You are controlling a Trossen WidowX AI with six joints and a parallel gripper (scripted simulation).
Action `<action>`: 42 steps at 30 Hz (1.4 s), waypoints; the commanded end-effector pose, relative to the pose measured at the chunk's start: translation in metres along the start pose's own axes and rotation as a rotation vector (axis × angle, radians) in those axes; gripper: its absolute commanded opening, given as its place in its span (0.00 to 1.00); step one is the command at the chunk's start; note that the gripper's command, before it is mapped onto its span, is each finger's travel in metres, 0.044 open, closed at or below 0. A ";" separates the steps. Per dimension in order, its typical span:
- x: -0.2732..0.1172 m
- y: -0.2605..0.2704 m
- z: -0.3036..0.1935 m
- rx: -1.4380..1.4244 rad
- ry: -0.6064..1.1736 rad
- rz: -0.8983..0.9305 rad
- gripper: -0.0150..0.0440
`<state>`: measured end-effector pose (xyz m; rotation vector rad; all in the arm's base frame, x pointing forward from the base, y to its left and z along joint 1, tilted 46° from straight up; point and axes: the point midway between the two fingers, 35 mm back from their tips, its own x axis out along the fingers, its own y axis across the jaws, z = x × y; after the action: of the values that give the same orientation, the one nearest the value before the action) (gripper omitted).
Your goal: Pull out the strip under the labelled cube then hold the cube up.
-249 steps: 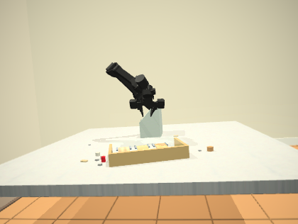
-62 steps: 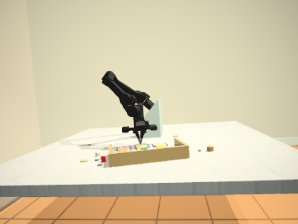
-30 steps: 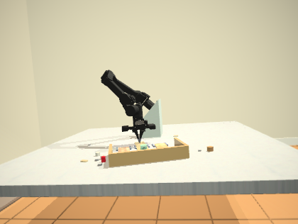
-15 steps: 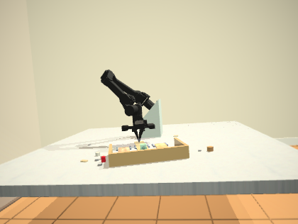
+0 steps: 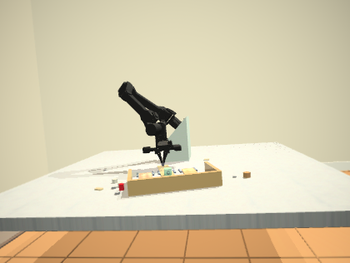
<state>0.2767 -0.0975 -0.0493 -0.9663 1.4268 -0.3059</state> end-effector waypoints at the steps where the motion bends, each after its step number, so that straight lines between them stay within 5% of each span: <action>1: 0.004 0.002 -0.017 -0.008 0.033 0.007 0.25; 42: 0.004 0.002 -0.041 -0.009 0.034 0.007 0.25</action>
<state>0.2498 -0.1088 -0.0447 -0.9673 1.4292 -0.3071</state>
